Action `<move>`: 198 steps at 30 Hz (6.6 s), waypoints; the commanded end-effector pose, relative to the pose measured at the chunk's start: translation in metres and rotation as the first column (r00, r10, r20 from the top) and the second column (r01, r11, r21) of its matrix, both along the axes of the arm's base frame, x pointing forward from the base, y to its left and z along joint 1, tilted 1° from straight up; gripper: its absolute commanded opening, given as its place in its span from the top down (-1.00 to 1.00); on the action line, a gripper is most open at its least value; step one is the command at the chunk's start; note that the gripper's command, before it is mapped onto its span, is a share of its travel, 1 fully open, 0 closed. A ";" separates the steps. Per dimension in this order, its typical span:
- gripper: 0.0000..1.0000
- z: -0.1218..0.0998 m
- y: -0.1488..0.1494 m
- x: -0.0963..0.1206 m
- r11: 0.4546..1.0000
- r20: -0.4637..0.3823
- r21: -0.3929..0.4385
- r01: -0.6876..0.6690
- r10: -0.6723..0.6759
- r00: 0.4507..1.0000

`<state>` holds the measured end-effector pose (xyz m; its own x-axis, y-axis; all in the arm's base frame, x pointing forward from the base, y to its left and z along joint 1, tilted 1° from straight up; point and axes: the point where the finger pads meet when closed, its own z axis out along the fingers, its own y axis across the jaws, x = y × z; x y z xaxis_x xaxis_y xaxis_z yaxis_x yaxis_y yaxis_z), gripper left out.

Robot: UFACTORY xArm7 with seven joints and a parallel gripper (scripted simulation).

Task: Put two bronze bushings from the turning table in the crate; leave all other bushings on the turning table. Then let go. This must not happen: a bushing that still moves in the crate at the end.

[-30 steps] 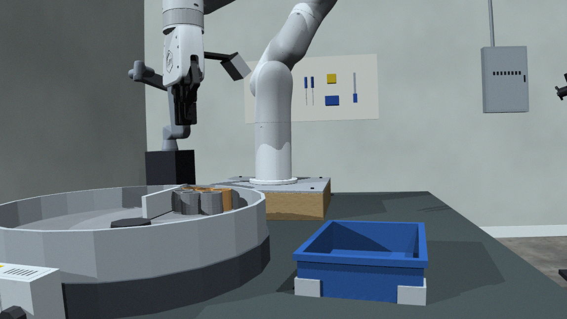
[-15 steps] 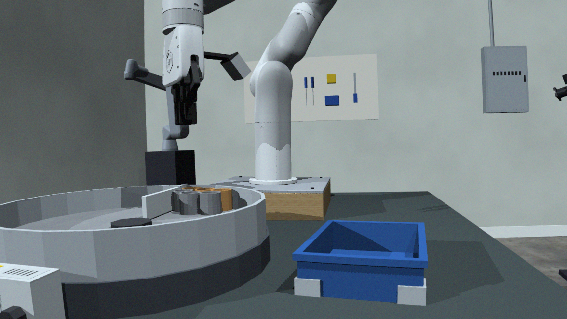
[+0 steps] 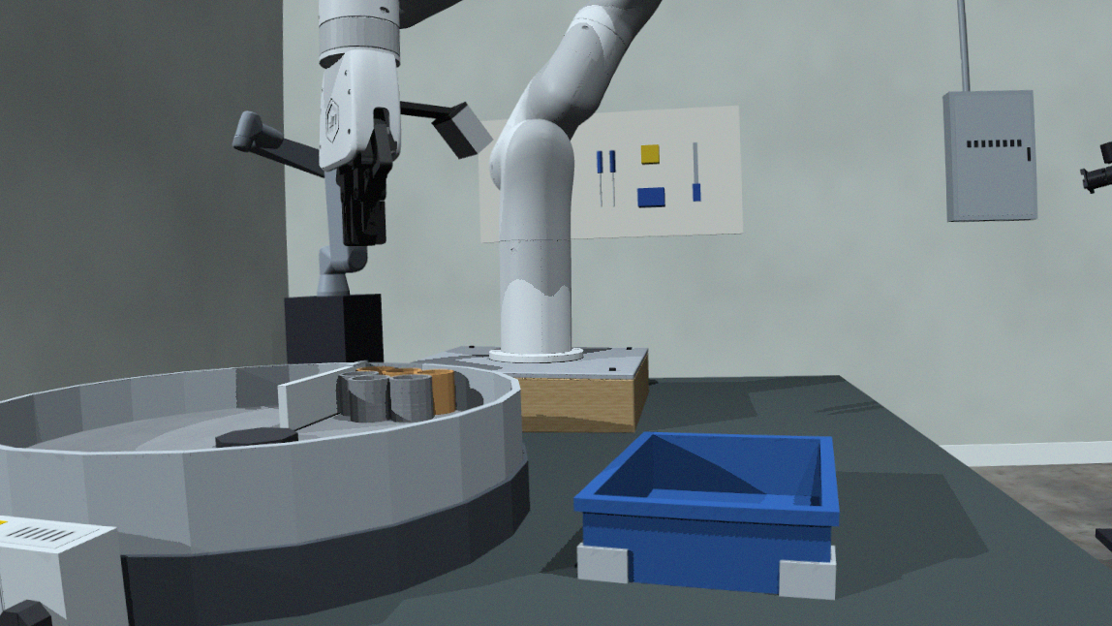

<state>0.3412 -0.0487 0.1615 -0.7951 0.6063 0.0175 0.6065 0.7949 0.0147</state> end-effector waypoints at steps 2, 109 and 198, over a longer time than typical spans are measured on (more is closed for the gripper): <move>0.69 0.001 0.000 0.001 1.000 0.003 -0.001 0.000 0.000 1.000; 0.69 0.001 0.000 0.001 1.000 0.003 -0.001 0.000 0.000 1.000; 0.80 -0.078 0.059 -0.020 0.924 -0.479 0.372 0.090 0.108 0.871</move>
<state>0.3200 0.0054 0.0921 -0.6773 0.4967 0.5427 0.6133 0.7887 0.0434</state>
